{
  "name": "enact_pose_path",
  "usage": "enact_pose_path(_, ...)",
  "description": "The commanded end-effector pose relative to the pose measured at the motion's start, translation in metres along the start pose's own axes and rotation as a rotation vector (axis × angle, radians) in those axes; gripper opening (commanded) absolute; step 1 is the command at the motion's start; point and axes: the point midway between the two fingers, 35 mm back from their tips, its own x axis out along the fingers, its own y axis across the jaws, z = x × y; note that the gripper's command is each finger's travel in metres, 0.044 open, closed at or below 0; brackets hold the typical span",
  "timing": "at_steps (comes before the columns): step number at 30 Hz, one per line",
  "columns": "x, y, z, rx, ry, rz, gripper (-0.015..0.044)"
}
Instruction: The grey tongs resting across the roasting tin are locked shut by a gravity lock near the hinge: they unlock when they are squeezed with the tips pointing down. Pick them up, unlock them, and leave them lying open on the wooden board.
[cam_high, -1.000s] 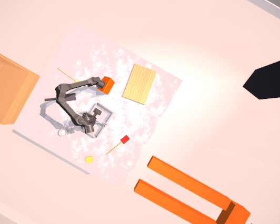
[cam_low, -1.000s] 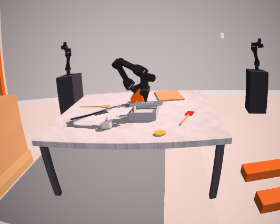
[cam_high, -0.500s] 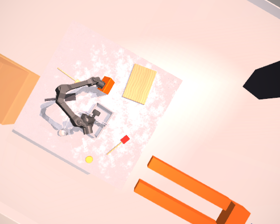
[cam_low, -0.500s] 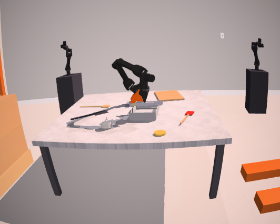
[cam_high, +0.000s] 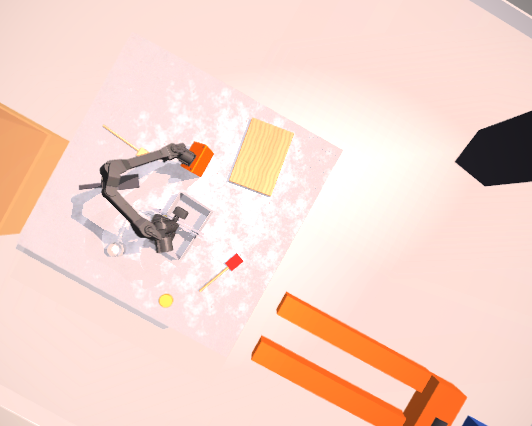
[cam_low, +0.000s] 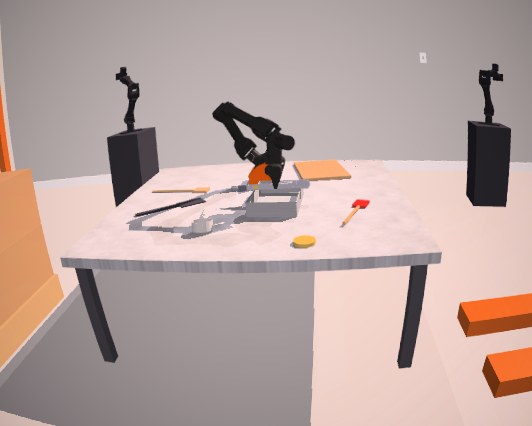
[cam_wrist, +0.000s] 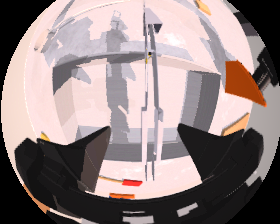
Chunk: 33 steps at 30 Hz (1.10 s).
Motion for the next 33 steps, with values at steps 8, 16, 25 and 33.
enact_pose_path(8, 0.020, -0.001, 0.002, -0.007, -0.008, -0.003, 0.0440)
enact_pose_path(16, 0.034, -0.002, 0.002, -0.007, -0.009, -0.003, 0.0440)
enact_pose_path(25, 0.047, -0.003, 0.003, -0.006, -0.010, -0.003, 0.0440)
enact_pose_path(33, 0.043, -0.002, 0.002, 0.001, -0.004, -0.001, 0.0282)
